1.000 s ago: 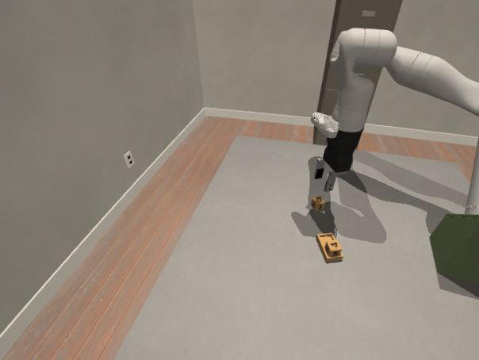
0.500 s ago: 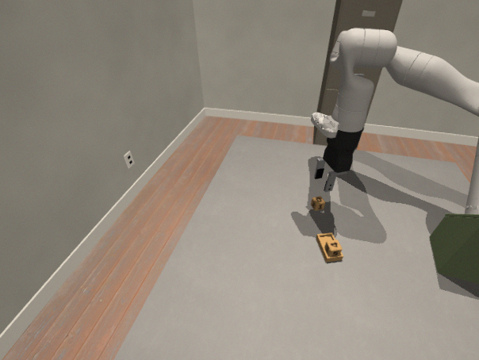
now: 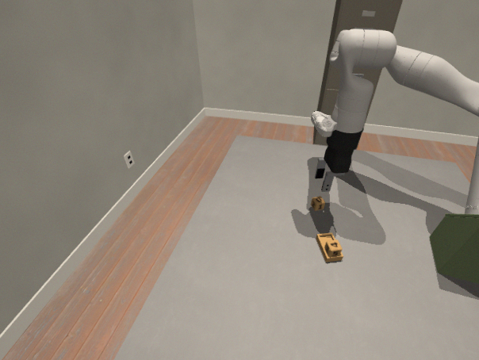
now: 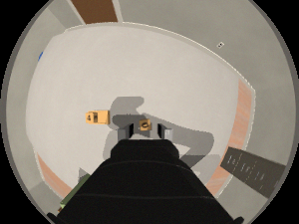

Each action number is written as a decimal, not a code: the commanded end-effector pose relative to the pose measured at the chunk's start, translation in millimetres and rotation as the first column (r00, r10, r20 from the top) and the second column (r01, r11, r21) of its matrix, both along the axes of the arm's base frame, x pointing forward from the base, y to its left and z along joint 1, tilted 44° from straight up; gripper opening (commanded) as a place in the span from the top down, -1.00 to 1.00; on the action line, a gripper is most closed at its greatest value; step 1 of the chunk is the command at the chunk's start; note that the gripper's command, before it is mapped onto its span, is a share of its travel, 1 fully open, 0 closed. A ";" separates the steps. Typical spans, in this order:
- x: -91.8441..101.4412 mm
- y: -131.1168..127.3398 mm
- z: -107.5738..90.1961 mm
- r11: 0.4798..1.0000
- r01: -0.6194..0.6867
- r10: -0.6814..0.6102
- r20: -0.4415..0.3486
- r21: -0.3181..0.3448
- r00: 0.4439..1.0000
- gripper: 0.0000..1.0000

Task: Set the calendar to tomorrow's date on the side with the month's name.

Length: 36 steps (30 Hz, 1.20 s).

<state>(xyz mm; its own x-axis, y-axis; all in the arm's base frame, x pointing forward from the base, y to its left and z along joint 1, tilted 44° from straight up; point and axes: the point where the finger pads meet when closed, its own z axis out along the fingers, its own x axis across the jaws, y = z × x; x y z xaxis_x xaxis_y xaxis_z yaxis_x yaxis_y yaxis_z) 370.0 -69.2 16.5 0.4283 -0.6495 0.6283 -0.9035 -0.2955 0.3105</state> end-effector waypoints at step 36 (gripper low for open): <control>2.4 -0.8 0.4 0.742 0.626 -0.615 0.617 0.242 0.491 -1.00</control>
<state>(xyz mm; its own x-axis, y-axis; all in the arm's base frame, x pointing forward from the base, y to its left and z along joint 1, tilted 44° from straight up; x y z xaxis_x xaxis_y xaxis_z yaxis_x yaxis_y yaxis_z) 371.7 -72.3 16.6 -0.5554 -0.5862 0.5898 -0.8314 0.4070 -0.3785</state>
